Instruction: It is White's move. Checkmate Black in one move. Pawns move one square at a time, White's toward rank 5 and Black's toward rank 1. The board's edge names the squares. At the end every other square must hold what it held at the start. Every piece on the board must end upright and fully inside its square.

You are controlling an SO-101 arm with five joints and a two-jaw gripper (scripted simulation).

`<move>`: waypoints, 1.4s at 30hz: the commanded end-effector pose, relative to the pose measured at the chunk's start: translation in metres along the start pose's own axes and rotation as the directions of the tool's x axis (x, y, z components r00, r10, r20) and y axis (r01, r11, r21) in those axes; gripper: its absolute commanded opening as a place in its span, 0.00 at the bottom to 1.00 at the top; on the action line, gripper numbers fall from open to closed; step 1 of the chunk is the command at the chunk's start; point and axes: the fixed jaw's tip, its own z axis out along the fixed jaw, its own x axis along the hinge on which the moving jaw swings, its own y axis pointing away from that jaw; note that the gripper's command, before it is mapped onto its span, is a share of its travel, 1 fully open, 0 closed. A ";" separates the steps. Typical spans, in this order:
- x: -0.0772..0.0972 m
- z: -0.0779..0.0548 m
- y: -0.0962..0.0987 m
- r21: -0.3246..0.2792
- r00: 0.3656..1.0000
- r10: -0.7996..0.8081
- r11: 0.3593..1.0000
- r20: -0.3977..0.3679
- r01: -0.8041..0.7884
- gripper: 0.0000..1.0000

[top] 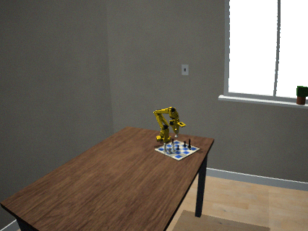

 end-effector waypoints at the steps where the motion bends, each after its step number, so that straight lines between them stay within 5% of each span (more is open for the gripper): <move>1: -0.013 0.003 -0.001 0.000 1.000 -0.001 1.000 0.004 0.001 0.00; 9: -0.064 0.016 0.001 -0.003 1.000 -0.007 1.000 0.010 0.007 0.00; 19: -0.105 0.026 0.002 -0.004 1.000 -0.010 1.000 0.014 0.011 0.00; 42: -0.111 0.028 0.004 -0.006 1.000 -0.016 1.000 0.015 0.017 0.00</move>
